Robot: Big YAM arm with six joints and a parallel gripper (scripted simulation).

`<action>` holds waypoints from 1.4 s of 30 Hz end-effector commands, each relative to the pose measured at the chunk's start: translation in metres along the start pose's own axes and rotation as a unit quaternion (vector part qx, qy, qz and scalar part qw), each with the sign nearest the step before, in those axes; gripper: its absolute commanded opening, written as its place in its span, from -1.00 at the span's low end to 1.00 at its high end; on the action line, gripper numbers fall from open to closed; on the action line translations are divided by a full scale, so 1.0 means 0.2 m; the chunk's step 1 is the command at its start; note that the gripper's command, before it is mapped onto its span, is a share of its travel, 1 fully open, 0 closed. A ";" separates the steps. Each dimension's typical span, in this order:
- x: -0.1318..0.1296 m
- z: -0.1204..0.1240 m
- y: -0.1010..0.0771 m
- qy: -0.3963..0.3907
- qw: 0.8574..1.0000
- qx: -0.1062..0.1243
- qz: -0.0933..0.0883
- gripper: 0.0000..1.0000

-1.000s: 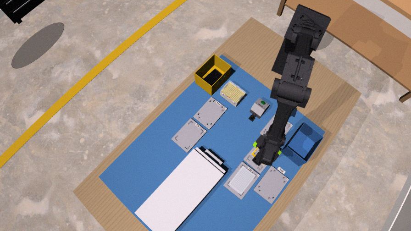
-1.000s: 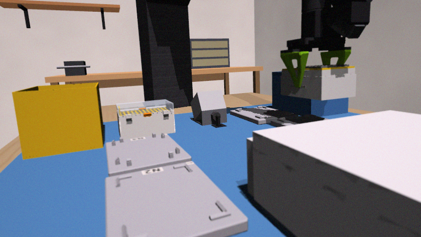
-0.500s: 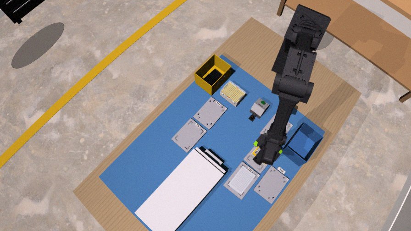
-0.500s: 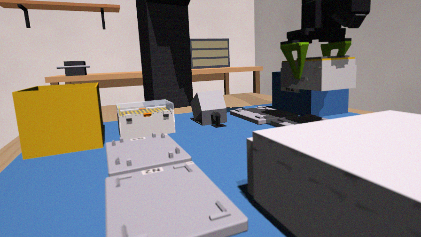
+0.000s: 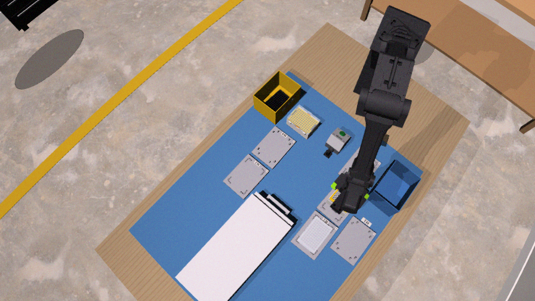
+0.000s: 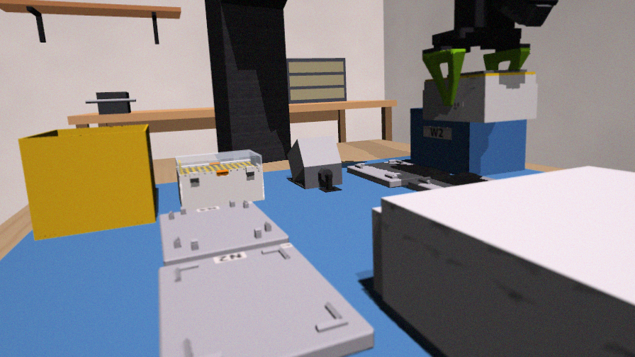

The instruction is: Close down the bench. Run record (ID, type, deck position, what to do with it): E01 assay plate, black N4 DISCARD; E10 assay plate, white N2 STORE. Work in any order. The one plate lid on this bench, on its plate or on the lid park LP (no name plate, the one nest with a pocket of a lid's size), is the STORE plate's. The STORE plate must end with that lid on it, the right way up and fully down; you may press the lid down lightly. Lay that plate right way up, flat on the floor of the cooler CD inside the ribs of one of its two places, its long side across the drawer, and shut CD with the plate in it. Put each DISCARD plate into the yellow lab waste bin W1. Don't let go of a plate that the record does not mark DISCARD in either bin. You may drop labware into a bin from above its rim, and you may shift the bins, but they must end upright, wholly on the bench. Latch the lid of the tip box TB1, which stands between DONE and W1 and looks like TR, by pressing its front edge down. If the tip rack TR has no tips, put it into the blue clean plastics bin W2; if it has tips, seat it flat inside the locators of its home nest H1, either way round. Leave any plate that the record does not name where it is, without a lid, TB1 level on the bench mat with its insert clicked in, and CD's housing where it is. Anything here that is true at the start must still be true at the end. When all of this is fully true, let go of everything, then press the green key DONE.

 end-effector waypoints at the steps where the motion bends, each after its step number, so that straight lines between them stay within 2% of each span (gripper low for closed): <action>1: 0.04 -0.05 -0.09 0.004 1.000 -0.011 -0.007 -1.00; 24: 0.05 -0.06 -0.22 0.004 1.000 -0.013 -0.009 -1.00; 27: 0.05 -0.06 -0.22 0.004 1.000 -0.014 -0.009 -1.00; 28: 0.02 -0.05 -0.17 0.002 1.000 -0.011 -0.005 -1.00; 35: 0.02 -0.05 -0.17 0.002 1.000 -0.011 -0.005 -1.00; 36: 0.08 -0.09 -0.22 -0.023 1.000 -0.018 -0.012 -1.00; 39: 0.10 -0.05 -0.15 -0.030 1.000 -0.003 -0.005 -1.00; 42: 0.14 -0.06 -0.15 -0.029 1.000 -0.001 -0.004 -1.00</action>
Point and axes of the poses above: the point where the finger pads meet when closed, its own y axis out along the fingers, its own x axis across the jaws, z = x × y, the point moved 5 cm from there along -y, back along the fingers, and after that the axes turned 5 degrees about y, right-handed, at the moved point
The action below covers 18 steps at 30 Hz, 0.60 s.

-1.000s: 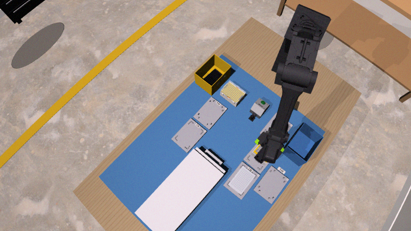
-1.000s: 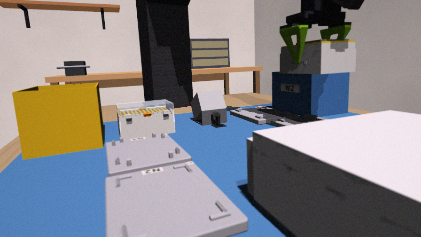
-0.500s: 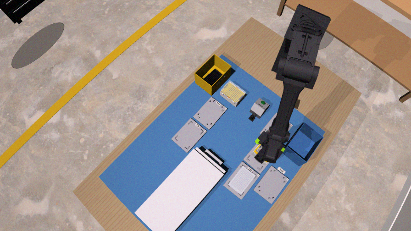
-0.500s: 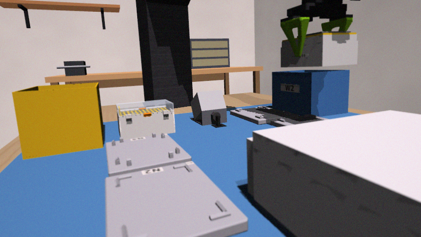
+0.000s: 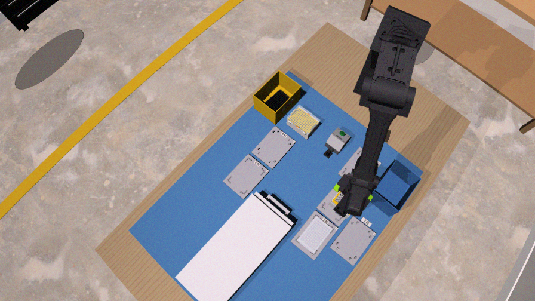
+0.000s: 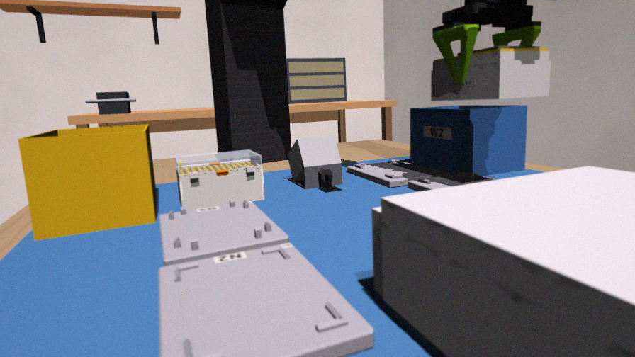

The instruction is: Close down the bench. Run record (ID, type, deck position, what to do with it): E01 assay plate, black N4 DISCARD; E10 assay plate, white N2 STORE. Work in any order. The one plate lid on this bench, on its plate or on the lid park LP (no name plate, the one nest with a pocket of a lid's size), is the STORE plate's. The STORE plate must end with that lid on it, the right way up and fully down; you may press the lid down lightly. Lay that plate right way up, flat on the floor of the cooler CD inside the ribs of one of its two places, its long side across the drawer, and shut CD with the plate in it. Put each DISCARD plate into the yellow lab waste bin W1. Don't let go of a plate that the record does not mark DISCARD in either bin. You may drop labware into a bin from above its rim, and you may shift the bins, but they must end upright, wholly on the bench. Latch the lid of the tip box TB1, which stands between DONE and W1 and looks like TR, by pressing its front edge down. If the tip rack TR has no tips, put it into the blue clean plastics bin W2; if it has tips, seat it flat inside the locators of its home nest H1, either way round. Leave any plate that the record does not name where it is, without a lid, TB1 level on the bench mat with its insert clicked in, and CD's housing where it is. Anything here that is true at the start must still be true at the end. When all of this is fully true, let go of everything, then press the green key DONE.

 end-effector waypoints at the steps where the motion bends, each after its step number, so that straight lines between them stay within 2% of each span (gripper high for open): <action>1: 0.09 -0.05 -0.01 -0.007 1.000 -0.001 -0.007 -1.00; 3: 0.12 -0.08 -0.03 0.000 1.000 -0.007 -0.010 -1.00; 8: 0.15 -0.08 -0.01 -0.002 1.000 -0.001 -0.007 -1.00; 9: 0.13 -0.13 -0.03 0.004 1.000 -0.009 -0.004 -1.00; 11: 0.19 -0.10 -0.01 -0.002 1.000 -0.001 -0.007 -1.00; 18: 0.28 -0.17 -0.04 0.000 1.000 -0.007 -0.010 -1.00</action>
Point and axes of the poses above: the point where the finger pads meet when closed, its own y axis out along the fingers, its own x axis across the jaws, z = x × y, the point moved 5 cm from there along -y, back along the fingers, and after that the axes turned 5 degrees about y, right-handed, at the moved point
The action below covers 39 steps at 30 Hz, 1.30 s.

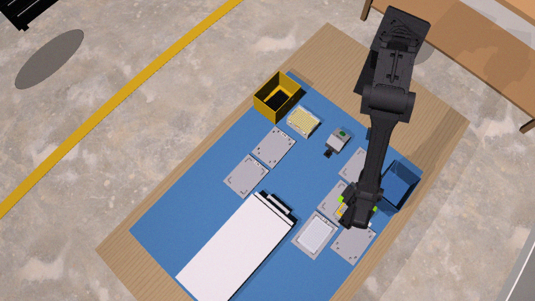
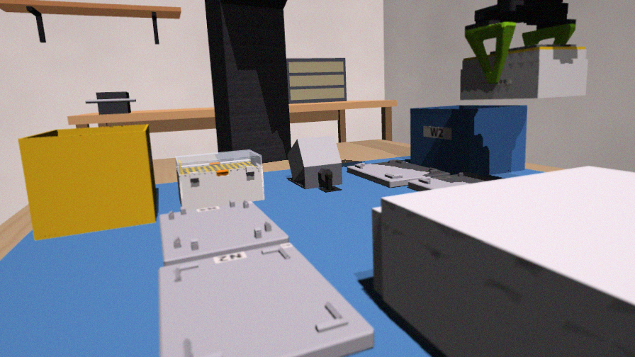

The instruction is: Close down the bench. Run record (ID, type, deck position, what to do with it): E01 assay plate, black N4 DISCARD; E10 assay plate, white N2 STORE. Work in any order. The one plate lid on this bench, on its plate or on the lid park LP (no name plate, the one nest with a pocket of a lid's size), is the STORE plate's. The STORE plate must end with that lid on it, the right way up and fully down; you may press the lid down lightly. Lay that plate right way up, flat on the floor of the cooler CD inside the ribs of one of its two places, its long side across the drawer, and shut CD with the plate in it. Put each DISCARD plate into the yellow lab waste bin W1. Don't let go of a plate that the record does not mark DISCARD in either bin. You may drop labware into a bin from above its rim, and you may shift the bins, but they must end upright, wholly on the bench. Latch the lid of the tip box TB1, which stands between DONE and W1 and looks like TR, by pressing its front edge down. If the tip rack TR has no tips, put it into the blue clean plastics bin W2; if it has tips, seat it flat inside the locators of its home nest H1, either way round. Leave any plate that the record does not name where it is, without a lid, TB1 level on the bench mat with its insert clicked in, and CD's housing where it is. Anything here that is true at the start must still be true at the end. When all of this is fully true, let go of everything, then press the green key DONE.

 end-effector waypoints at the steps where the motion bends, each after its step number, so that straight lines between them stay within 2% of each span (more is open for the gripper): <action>1: 0.10 -0.06 -0.02 0.005 1.000 -0.005 -0.008 -1.00; 7: 0.15 -0.08 -0.02 0.004 1.000 -0.004 -0.008 -1.00; 8: 0.12 -0.18 -0.09 0.014 1.000 -0.022 -0.010 -1.00; 11: 0.20 -0.11 -0.02 0.004 1.000 -0.004 -0.008 -1.00; 19: 0.30 -0.19 -0.05 0.006 1.000 -0.010 -0.012 -1.00; 24: 0.33 -0.19 -0.03 0.005 1.000 -0.005 -0.010 -1.00; 25: 0.29 -0.27 -0.08 0.014 1.000 -0.019 -0.008 -1.00; 27: 0.37 -0.21 -0.03 0.005 1.000 -0.006 -0.010 -1.00; 39: 0.51 -0.29 -0.04 0.005 1.000 -0.007 -0.011 -1.00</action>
Point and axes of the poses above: the point where the finger pads meet when closed, its own y axis out along the fingers, its own x axis across the jaws, z = x × y, the point moved 5 cm from there along -y, back along the fingers, and after that the axes turned 5 degrees about y, right-handed, at the moved point
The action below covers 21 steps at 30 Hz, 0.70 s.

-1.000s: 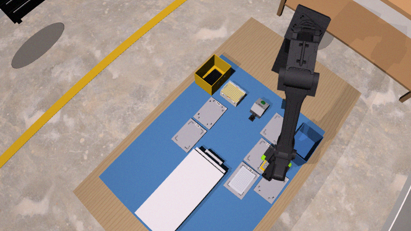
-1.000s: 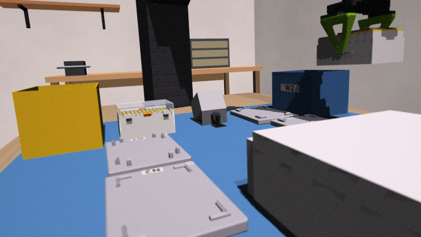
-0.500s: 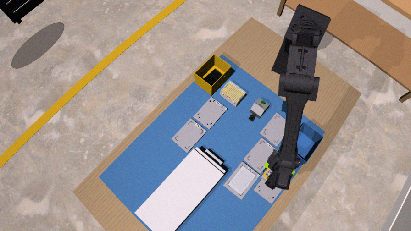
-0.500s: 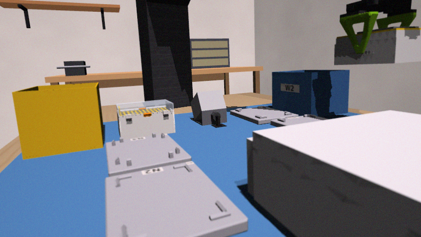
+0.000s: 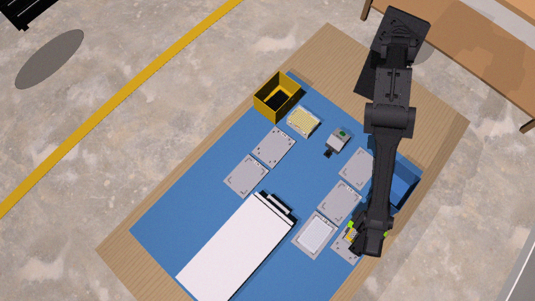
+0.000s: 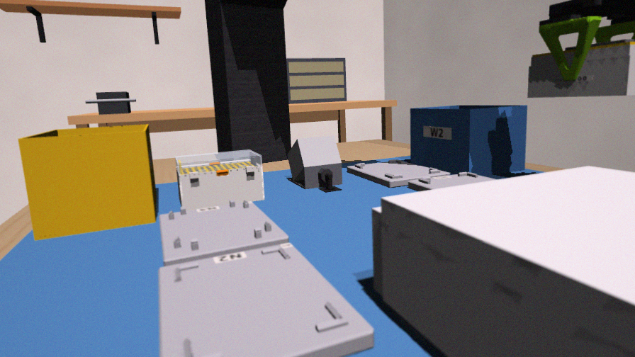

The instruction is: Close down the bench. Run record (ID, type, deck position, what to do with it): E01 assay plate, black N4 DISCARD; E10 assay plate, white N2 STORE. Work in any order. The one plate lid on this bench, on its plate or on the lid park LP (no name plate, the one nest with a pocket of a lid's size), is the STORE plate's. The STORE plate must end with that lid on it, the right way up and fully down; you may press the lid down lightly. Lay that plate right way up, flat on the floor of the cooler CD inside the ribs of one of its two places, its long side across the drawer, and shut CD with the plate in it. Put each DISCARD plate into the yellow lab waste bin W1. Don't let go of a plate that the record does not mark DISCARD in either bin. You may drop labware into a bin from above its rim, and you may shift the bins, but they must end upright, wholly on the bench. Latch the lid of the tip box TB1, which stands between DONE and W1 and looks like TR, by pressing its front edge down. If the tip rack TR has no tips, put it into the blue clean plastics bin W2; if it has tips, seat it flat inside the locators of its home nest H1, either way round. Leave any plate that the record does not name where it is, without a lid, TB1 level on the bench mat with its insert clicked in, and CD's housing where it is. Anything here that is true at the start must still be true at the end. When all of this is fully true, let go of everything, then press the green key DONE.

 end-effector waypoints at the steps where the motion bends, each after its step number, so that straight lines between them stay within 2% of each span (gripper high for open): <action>1: 0.10 -0.08 -0.04 0.007 1.000 -0.009 -0.010 -1.00; 2: 0.10 -0.08 -0.04 0.007 1.000 -0.009 -0.010 -1.00; 3: 0.06 -0.16 -0.10 0.016 1.000 -0.022 -0.009 -1.00; 4: 0.10 -0.11 -0.04 0.010 1.000 -0.010 -0.007 -1.00; 8: 0.16 -0.12 -0.06 0.007 1.000 -0.010 -0.013 -1.00; 9: 0.17 -0.18 -0.14 0.012 0.999 -0.023 -0.020 -1.00; 10: 0.15 -0.15 -0.15 0.011 1.000 -0.020 -0.018 -1.00; 13: 0.08 -0.12 -0.09 0.012 1.000 -0.012 -0.005 -1.00; 16: 0.09 -0.14 -0.12 0.012 1.000 -0.016 -0.008 -1.00; 17: 0.11 -0.14 -0.08 0.008 1.000 -0.017 -0.011 -1.00; 21: 0.11 -0.14 -0.08 0.008 1.000 -0.017 -0.011 -1.00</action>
Point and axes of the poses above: the point where the finger pads meet when closed, its own y axis out along the fingers, its own x axis across the jaws, z = x × y, the point moved 5 cm from there along -y, back along the fingers, and after that the axes turned 5 degrees about y, right-handed, at the moved point
